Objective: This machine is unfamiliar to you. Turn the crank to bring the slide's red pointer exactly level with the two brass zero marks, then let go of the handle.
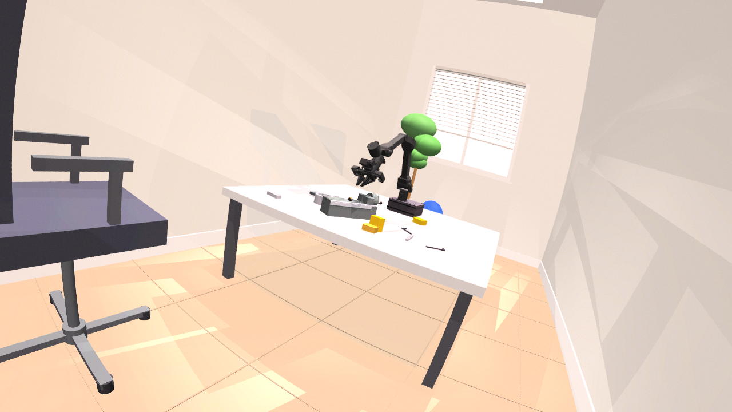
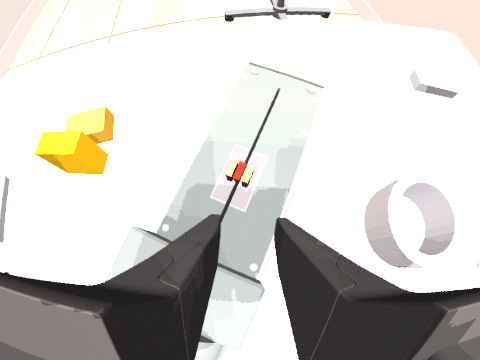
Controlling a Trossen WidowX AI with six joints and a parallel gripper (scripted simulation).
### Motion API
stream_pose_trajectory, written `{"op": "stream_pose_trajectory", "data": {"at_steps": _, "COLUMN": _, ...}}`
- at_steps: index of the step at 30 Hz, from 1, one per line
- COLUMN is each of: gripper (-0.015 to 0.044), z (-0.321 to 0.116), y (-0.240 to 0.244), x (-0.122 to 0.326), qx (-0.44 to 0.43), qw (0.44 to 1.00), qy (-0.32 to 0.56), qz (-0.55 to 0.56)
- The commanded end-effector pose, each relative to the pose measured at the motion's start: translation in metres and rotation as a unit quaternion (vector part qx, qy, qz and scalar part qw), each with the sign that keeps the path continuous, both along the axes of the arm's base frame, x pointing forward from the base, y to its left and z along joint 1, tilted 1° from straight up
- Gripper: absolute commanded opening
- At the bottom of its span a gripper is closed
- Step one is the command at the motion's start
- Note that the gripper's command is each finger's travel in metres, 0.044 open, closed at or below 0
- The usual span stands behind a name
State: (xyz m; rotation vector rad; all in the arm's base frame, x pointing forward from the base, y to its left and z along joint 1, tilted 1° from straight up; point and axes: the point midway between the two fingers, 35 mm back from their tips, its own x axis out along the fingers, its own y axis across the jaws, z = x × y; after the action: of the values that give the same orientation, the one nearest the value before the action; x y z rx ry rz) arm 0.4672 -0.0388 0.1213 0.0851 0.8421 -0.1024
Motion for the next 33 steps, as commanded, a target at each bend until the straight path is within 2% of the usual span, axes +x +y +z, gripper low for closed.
{"op": "stream_pose_trajectory", "data": {"at_steps": 1, "gripper": 0.0020, "z": 0.0000, "y": 0.0000, "x": 0.0000, "qx": 0.000, "qw": 1.000, "qy": 0.000, "qz": 0.000}}
{"op": "stream_pose_trajectory", "data": {"at_steps": 2, "gripper": 0.0000, "z": 0.0000, "y": 0.0000, "x": 0.0000, "qx": 0.000, "qw": 1.000, "qy": 0.000, "qz": 0.000}}
{"op": "stream_pose_trajectory", "data": {"at_steps": 20, "gripper": 0.0000, "z": 0.0000, "y": 0.0001, "x": 0.0000, "qx": 0.000, "qw": 1.000, "qy": 0.000, "qz": 0.000}}
{"op": "stream_pose_trajectory", "data": {"at_steps": 33, "gripper": 0.0341, "z": 0.0000, "y": 0.0001, "x": 0.0000, "qx": 0.000, "qw": 1.000, "qy": 0.000, "qz": 0.000}}
